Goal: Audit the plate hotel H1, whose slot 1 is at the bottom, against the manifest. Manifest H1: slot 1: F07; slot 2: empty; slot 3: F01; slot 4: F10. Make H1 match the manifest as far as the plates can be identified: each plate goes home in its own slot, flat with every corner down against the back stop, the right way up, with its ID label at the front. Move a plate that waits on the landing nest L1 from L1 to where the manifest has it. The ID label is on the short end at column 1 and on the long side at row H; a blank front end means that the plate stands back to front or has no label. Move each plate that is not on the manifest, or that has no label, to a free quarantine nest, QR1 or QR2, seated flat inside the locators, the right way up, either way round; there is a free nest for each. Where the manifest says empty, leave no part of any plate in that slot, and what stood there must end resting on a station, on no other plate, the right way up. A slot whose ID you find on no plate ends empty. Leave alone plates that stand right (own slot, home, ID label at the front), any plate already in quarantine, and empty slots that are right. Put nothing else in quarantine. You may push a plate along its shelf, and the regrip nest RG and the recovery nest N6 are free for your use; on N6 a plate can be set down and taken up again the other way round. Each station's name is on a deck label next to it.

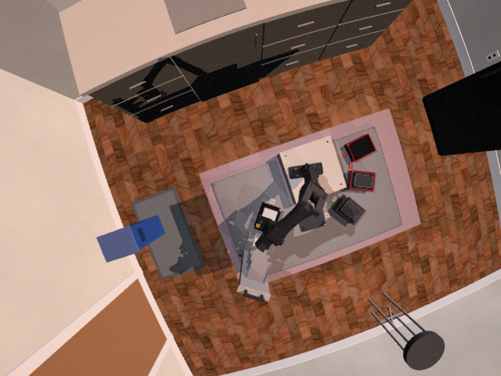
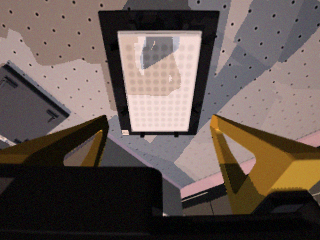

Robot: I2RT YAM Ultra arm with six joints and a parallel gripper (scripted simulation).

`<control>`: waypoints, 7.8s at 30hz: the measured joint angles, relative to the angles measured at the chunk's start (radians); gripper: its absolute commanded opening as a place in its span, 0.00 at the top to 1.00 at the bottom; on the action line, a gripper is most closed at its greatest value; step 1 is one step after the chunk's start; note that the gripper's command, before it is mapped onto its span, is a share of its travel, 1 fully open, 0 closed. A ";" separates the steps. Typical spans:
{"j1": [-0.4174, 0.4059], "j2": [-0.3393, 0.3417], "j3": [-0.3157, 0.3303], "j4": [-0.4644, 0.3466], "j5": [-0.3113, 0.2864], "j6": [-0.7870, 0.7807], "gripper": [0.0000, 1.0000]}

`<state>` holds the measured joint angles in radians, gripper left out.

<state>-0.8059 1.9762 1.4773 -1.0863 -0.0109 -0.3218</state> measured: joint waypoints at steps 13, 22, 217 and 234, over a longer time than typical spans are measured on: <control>0.000 0.017 -0.039 0.043 0.000 0.000 0.00; 0.001 0.031 -0.067 0.084 0.000 0.001 0.00; 0.029 -0.026 0.393 -0.412 0.000 -0.020 0.14; 0.168 -0.063 0.350 -0.412 -0.001 -0.128 0.14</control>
<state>-0.6376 1.9137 1.8271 -1.4979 -0.0120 -0.4500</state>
